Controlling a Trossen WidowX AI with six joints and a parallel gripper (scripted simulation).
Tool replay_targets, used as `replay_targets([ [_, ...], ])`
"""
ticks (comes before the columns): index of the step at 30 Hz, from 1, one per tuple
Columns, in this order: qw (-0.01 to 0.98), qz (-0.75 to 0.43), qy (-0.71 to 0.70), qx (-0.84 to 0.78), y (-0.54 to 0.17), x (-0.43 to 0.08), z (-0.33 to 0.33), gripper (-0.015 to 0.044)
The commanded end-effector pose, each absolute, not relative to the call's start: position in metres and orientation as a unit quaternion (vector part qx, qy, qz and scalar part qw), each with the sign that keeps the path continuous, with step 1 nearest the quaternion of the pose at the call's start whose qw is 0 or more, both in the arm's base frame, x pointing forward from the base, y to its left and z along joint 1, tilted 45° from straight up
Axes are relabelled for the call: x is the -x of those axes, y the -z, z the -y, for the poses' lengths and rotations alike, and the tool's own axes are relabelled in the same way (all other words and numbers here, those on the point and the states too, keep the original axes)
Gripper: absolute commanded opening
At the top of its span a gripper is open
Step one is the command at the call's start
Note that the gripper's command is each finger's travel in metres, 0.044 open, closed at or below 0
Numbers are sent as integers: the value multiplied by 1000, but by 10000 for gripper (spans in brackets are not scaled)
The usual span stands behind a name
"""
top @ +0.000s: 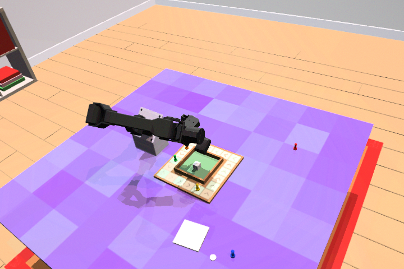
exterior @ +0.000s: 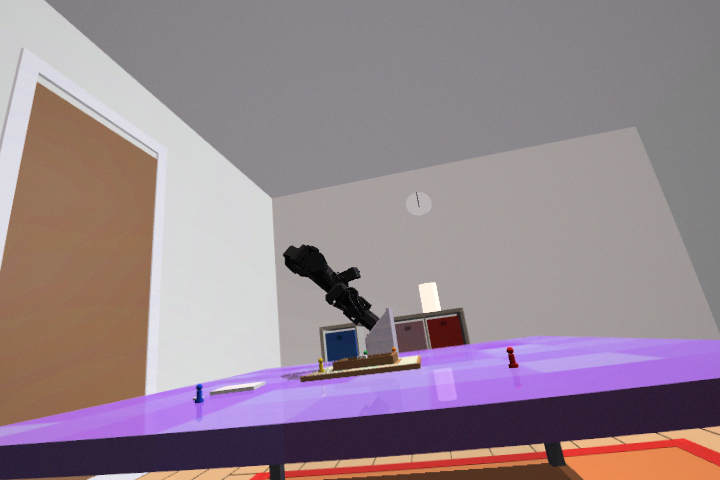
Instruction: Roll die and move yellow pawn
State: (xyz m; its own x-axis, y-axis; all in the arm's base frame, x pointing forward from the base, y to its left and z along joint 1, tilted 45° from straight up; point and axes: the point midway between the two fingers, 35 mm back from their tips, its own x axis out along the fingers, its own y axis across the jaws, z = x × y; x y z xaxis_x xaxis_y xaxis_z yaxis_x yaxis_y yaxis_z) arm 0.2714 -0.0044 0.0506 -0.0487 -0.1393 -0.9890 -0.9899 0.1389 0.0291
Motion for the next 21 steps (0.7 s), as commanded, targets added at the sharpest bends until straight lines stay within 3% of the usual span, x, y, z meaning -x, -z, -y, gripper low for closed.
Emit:
replay_targets([
  [1,367,-663,-345,554,-24,-268,11,440],
  [4,297,-681,-260,617,-17,-273,12,440],
  [11,307,-678,-286,603,-15,-269,10,440],
  [14,368,-700,-216,573,-21,-280,20,361],
  [20,567,-717,90,395,-50,-319,72,204],
  [21,590,-709,141,360,-56,-324,82,200],
])
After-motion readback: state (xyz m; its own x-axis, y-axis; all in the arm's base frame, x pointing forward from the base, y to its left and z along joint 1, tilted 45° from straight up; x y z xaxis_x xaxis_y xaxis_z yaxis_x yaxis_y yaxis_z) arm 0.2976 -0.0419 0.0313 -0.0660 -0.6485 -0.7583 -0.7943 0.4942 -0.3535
